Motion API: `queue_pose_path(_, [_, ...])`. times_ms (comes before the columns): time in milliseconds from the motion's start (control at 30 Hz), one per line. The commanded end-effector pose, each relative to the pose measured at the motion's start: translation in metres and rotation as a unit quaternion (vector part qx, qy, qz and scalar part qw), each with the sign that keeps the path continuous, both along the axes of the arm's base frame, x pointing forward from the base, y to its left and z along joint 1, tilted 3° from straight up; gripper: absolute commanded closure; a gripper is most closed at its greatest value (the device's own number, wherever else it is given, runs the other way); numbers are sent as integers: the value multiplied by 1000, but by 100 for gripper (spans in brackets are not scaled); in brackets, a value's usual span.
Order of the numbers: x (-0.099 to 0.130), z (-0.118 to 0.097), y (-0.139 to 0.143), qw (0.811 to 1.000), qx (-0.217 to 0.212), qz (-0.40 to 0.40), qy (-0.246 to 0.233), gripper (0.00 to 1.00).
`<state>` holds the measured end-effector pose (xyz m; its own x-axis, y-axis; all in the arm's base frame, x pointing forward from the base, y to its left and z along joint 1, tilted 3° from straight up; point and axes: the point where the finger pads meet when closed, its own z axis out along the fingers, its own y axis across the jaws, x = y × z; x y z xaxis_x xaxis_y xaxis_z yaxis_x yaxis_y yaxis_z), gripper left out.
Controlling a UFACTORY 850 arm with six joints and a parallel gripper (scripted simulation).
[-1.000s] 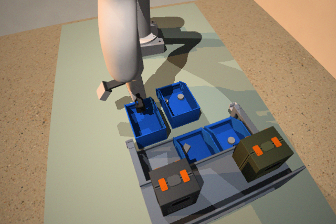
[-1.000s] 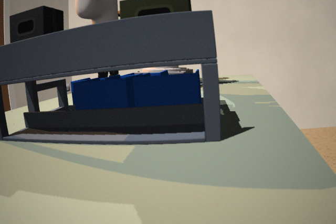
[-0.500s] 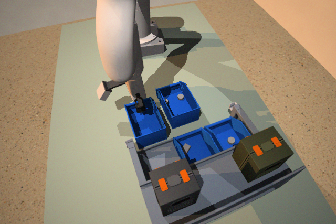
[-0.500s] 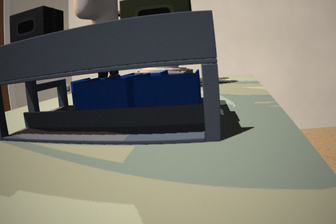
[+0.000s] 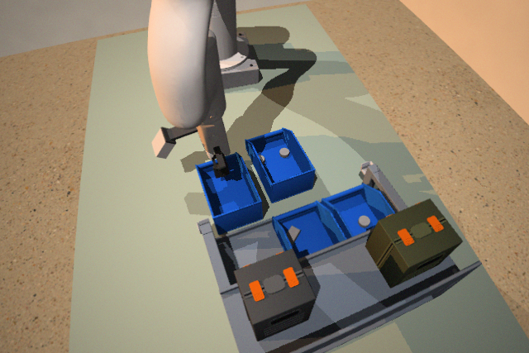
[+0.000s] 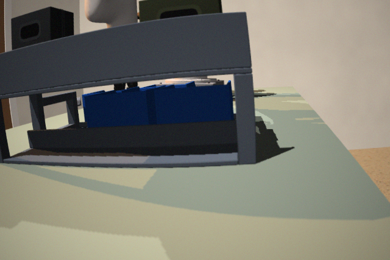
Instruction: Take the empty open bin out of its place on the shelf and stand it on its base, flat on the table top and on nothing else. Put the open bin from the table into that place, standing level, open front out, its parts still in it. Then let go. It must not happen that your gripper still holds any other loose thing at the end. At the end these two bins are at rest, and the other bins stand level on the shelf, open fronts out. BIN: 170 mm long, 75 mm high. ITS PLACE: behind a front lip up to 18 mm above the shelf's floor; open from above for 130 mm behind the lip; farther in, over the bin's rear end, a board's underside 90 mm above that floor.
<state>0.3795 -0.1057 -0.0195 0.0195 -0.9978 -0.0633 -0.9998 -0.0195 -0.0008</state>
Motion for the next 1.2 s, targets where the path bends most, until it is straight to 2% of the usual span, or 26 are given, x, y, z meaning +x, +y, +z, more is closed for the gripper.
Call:
queue_pose_path(0, [1,2,0,1000,-1,0,-4,5])
queue_pose_path(800, [0,21,-1,1000,-1,0,-4,5])
queue_pose_path(1167, [0,40,-3,1000,-1,0,-4,5])
